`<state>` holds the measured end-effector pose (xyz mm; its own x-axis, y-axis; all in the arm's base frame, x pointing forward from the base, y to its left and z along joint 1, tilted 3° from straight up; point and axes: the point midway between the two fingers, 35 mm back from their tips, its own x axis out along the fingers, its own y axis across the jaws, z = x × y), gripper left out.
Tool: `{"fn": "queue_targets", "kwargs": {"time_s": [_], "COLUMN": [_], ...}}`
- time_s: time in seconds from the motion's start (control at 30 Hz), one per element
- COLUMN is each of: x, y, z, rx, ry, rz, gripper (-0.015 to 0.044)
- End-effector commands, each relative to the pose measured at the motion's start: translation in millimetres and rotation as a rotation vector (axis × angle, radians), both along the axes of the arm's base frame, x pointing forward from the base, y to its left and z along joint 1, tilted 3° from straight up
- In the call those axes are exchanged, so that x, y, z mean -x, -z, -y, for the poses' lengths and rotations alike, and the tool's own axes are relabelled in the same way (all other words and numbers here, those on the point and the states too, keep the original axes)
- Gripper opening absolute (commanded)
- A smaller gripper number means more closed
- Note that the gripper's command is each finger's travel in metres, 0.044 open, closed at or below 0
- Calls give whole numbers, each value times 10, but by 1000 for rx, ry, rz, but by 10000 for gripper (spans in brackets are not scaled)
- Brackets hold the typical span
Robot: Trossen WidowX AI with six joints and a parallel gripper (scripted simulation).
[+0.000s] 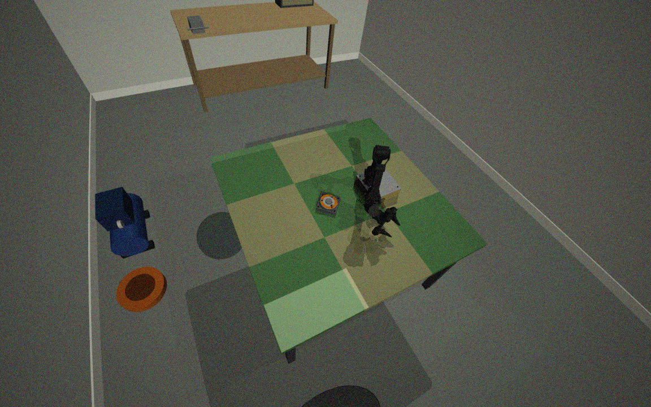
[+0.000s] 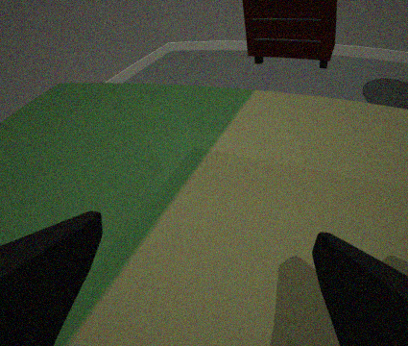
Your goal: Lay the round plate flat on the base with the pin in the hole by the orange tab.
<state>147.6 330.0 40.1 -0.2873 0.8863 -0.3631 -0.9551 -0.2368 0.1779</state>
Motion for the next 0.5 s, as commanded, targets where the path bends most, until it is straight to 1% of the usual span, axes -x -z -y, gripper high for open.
{"fn": "queue_targets", "kwargs": {"time_s": [0.0,0.07,0.13,0.17,0.23,0.3,0.37,0.47], "x": [-39,-345,-779,-919,-1108,-1200,-1382,-1522], "y": [4,35,60,61,57,54,38,17], "z": [9,108,343,448,626,743,1036,1365], "rx": [12,103,235,280,345,378,453,539], "ry": [18,158,374,451,564,620,747,887], "rz": [-7,-61,-148,-179,-226,-245,-291,-354], "gripper": [374,321,269,242,190,137,85,6]}}
